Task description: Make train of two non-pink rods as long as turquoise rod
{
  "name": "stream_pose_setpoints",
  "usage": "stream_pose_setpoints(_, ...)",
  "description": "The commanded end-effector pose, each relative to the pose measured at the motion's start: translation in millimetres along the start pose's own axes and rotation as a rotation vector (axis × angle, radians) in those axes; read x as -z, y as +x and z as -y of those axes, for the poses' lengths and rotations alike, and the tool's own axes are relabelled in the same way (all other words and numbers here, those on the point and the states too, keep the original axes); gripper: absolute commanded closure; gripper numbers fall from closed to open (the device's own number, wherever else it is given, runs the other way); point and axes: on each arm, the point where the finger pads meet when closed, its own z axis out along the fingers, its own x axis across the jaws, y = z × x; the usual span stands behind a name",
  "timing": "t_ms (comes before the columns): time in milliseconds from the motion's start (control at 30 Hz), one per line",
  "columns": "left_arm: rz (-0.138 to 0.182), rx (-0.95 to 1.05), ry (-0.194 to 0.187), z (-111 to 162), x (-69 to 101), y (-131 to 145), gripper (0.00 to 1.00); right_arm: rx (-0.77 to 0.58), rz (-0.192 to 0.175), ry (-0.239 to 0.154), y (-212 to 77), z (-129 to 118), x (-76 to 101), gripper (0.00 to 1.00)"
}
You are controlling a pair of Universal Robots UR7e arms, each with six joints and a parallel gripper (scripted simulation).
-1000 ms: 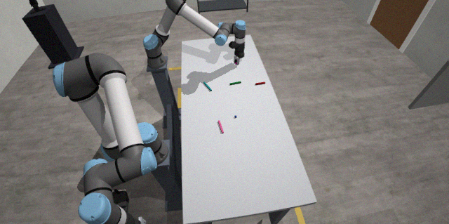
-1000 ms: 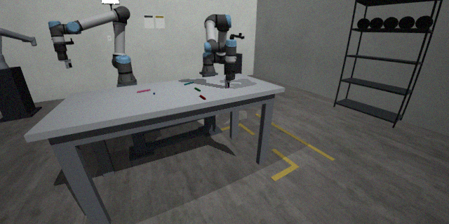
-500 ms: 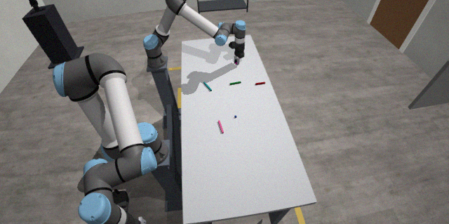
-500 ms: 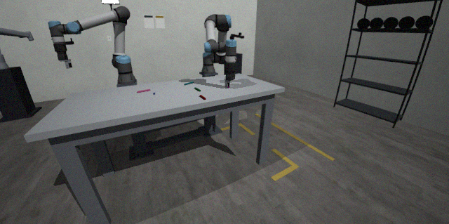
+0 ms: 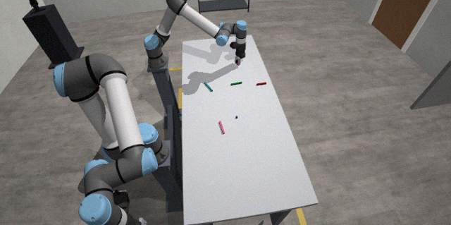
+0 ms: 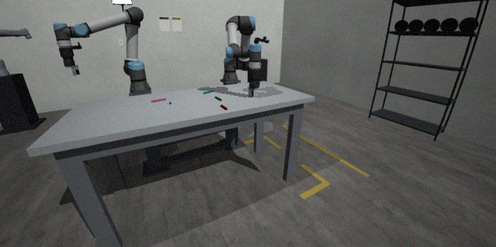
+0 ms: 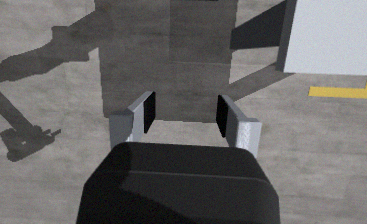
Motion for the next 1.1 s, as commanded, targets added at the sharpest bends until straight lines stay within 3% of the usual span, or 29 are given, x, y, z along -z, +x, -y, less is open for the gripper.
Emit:
stream_pose_setpoints(0,0.002,0.000,-0.002,-0.4,1.1,-0.5,0.46,0.000,0.000,-0.001,0.1,-0.3,0.4,0.00)
stream_pose_setpoints(233,0.002,0.000,-0.002,-0.4,1.1,-0.5,0.46,0.000,0.000,-0.001,0.1,-0.3,0.4,0.00)
stream_pose_setpoints(267,0.002,0.000,-0.002,-0.4,1.1,-0.5,0.76,0.000,0.000,-0.001,0.1,-0.3,0.4,0.00)
stream_pose_setpoints(1067,0.002,0.000,-0.002,-0.4,1.1,-0.5,0.76,0.000,0.000,-0.001,0.1,-0.3,0.4,0.00)
